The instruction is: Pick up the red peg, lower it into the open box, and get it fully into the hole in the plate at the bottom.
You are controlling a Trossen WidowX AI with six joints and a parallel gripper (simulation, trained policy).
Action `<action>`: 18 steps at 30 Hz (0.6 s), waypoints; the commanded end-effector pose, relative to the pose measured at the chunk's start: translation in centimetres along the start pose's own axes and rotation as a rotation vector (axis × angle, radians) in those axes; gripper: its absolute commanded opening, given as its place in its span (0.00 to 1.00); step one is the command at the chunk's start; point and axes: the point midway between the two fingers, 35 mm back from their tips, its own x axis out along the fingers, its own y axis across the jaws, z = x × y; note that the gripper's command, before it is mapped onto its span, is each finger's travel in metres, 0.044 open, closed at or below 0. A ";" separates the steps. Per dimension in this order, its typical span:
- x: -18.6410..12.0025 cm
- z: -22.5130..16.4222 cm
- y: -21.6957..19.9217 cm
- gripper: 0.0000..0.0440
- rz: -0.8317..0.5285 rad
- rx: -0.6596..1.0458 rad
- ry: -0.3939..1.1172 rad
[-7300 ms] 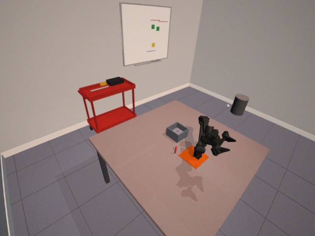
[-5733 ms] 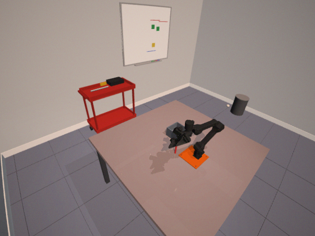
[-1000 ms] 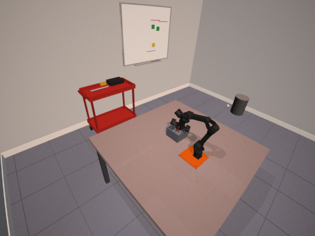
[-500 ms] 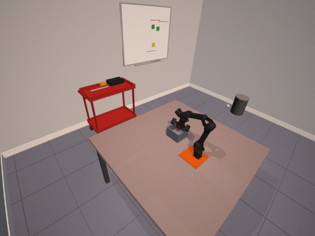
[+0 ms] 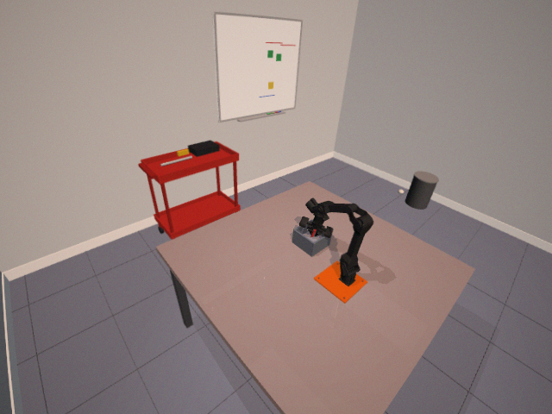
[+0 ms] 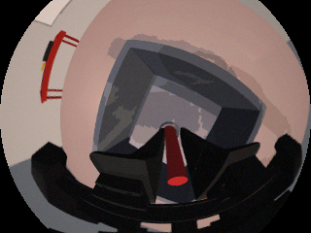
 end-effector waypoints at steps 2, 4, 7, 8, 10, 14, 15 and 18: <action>0.4 0.3 0.0 0.36 -0.024 -0.032 0.017; 0.4 0.6 0.1 0.36 -0.033 -0.042 0.017; 0.2 1.2 0.5 0.35 -0.039 -0.058 0.015; 0.2 1.4 0.7 0.35 -0.040 -0.062 0.015; 0.0 1.9 1.0 0.34 -0.041 -0.072 0.017; -0.1 2.6 1.5 0.34 -0.042 -0.090 0.024; -0.1 2.8 1.6 0.34 -0.043 -0.094 0.026; -0.1 3.3 1.8 0.34 -0.047 -0.105 0.031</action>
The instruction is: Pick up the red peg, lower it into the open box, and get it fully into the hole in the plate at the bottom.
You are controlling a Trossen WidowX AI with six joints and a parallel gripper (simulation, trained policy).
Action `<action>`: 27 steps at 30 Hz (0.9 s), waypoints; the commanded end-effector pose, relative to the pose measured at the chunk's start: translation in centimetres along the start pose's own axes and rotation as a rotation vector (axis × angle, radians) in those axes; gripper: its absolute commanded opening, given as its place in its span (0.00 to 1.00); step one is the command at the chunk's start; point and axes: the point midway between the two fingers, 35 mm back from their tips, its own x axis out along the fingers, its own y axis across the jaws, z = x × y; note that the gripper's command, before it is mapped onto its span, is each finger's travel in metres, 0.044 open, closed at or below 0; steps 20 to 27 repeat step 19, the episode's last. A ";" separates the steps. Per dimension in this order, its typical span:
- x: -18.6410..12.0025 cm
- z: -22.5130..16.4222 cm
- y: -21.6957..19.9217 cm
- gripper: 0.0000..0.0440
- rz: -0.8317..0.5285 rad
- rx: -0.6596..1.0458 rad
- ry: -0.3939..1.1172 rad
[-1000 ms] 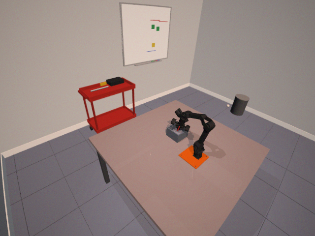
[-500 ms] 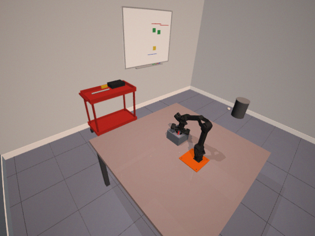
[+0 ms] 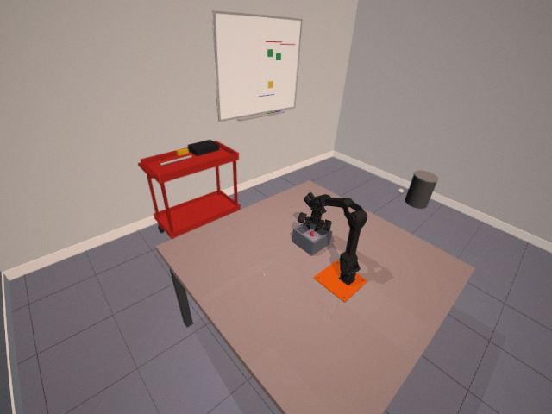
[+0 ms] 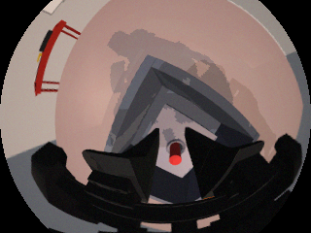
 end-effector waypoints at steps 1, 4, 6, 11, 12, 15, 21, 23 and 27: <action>-0.1 0.8 0.3 0.34 -0.002 -0.016 0.007; 0.0 1.3 0.3 0.34 -0.010 -0.024 0.013; 0.0 1.6 0.3 0.34 -0.015 -0.029 0.017; 0.2 2.4 0.1 0.34 -0.031 -0.036 0.028; 0.3 2.6 0.0 0.34 -0.034 -0.037 0.030; 0.4 3.0 -0.2 0.34 -0.043 -0.038 0.037; 0.6 3.6 -0.5 0.34 -0.054 -0.037 0.045; 0.6 3.6 -0.5 0.34 -0.054 -0.037 0.045; 0.6 3.6 -0.5 0.34 -0.054 -0.037 0.045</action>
